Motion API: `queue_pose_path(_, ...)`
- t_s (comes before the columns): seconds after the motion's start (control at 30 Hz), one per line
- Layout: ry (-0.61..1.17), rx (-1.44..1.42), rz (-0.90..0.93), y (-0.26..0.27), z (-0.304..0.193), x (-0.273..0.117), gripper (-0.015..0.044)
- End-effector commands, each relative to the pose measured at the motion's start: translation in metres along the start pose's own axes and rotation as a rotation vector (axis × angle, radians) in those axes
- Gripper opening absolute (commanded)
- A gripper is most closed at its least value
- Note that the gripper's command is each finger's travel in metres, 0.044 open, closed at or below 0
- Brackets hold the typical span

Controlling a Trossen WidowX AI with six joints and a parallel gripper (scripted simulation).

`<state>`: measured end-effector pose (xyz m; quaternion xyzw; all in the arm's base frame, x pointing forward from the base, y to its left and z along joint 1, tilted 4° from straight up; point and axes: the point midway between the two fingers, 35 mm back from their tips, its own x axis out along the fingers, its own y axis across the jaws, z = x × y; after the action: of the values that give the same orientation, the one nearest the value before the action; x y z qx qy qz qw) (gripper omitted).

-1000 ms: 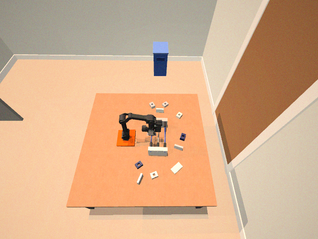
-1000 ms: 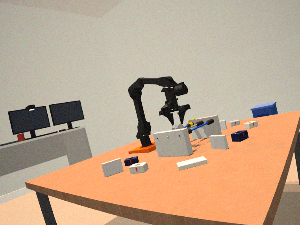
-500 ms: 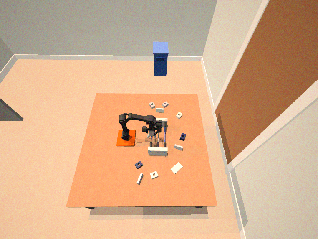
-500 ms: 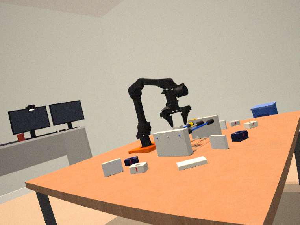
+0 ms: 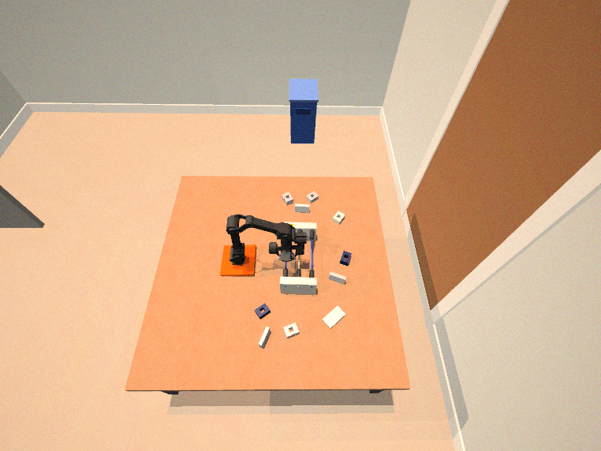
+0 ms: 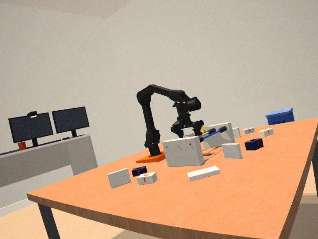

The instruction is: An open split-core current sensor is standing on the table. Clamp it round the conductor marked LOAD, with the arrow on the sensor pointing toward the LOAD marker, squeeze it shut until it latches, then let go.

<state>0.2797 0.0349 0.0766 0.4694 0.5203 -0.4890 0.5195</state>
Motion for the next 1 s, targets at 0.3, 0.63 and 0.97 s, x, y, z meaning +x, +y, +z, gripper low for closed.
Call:
queue_pose_path(0.3, -0.007, -0.005, 0.041, 0.001, 0.001, 0.022, 0.0440)
queue_pose_path(0.63, -0.007, -0.006, 0.167, 0.002, 0.001, 0.024, 0.0440)
queue_pose_path(0.97, 0.002, -0.002, 0.212, 0.006, 0.000, 0.017, 0.0400)
